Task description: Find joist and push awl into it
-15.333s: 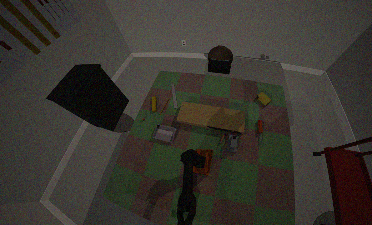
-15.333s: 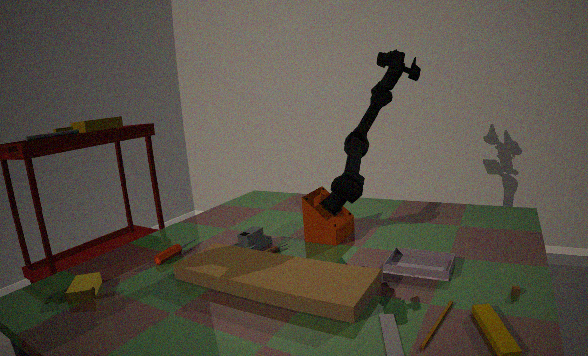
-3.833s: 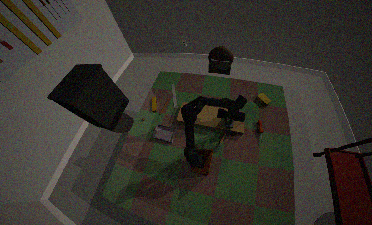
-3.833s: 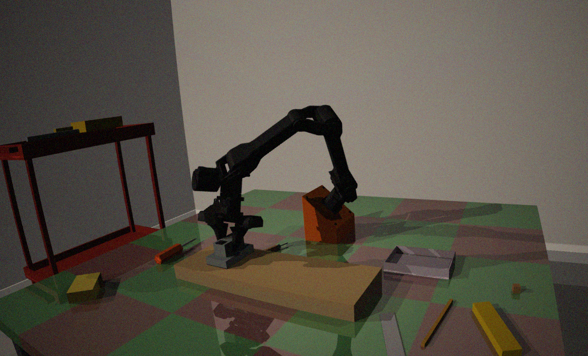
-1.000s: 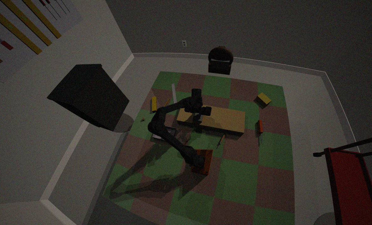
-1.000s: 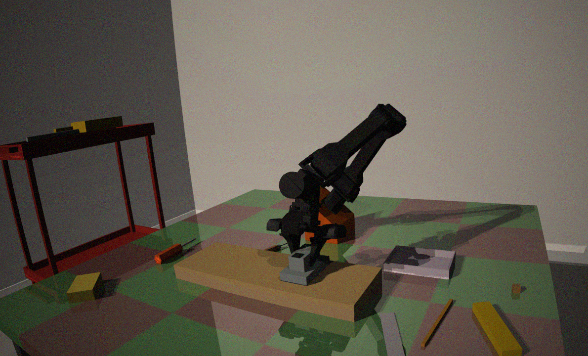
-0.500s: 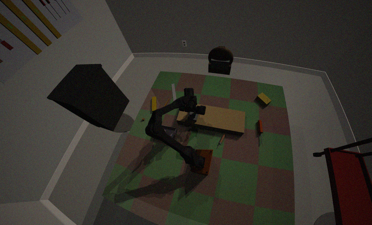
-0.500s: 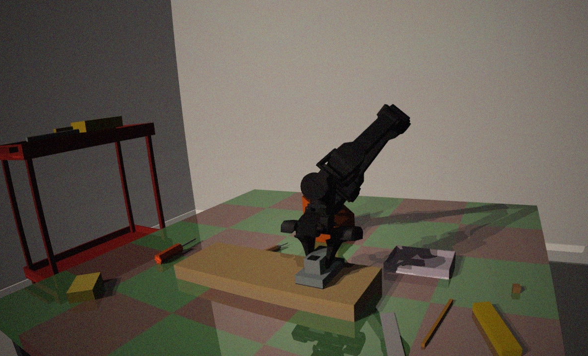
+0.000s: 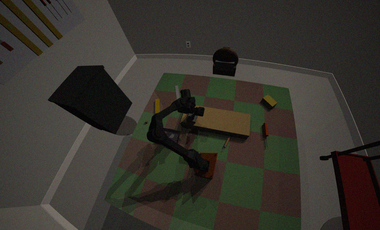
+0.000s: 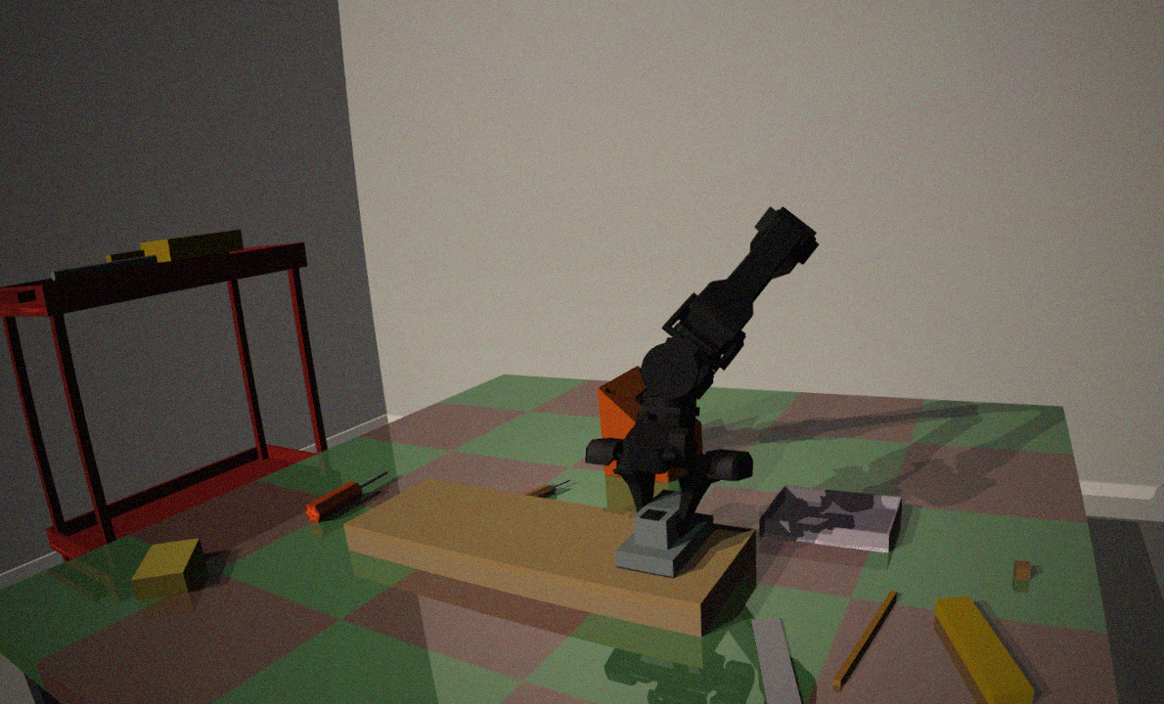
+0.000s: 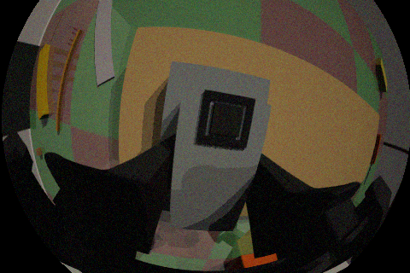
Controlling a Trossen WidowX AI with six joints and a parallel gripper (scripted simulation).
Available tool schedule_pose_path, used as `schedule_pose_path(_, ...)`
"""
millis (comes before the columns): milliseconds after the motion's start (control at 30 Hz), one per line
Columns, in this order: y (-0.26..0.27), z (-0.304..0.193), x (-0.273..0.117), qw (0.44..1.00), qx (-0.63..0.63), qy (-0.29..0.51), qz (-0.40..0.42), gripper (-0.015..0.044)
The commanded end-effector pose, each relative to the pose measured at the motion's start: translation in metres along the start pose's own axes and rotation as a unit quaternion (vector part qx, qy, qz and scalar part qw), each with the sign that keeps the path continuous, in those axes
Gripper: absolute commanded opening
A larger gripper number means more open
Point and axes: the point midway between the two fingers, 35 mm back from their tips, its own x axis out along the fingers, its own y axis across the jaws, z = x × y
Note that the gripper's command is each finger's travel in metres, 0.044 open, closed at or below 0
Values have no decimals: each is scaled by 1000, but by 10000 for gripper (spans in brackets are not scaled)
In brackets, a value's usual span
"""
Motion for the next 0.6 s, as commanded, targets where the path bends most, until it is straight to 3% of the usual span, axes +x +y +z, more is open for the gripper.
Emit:
schedule_pose_path(0,16,-1,0,1000,-3,1,3,0)
schedule_pose_path(567,17,-1,0,1000,-3,1,3,0)
